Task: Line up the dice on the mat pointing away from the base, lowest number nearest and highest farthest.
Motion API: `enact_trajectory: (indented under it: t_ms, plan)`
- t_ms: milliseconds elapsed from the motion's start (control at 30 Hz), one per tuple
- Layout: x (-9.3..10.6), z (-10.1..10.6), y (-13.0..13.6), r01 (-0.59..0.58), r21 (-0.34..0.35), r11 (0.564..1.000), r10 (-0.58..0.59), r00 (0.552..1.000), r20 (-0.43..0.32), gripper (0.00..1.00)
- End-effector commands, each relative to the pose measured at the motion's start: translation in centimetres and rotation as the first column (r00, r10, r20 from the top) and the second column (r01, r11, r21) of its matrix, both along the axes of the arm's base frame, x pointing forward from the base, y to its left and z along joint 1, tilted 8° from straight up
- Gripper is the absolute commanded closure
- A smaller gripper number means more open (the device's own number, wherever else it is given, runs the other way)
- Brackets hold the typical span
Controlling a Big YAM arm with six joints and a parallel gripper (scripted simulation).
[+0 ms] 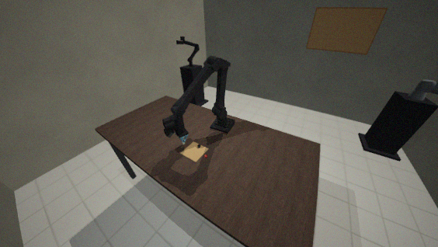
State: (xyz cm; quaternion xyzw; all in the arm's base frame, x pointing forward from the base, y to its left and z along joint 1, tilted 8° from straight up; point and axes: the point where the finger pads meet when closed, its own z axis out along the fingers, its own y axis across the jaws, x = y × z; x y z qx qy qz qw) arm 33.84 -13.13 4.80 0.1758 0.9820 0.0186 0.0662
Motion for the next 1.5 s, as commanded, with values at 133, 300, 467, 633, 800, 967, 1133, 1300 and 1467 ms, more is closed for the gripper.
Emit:
enact_trajectory:
  t_ms: [133,300,467,633,800,967,1133,1300,1467]
  plan:
    - [0.7,1.0,-0.1,0.001,-0.017,1.0,0.0,0.999,0.036,0.7]
    - [0.7,1.0,-0.1,0.001,-0.017,1.0,0.0,0.999,0.036,0.7]
    - [0.7,1.0,-0.1,0.001,-0.017,1.0,0.0,0.999,0.036,0.7]
    - [0.7,1.0,-0.1,0.001,-0.017,1.0,0.0,0.999,0.036,0.7]
    - [0.8,1.0,-0.1,0.001,-0.017,1.0,0.0,0.999,0.036,0.7]
    - [1.0,1.1,-0.2,0.001,-0.018,1.0,0.0,0.999,0.038,0.7]
    - [1.8,1.4,-0.5,0.001,-0.021,1.0,0.0,0.999,0.044,0.7]
    - [2.0,1.5,-0.6,0.002,-0.022,1.0,-0.001,0.999,0.046,0.7]
    - [2.0,1.5,-0.6,0.002,-0.022,1.0,-0.001,0.999,0.046,0.7]
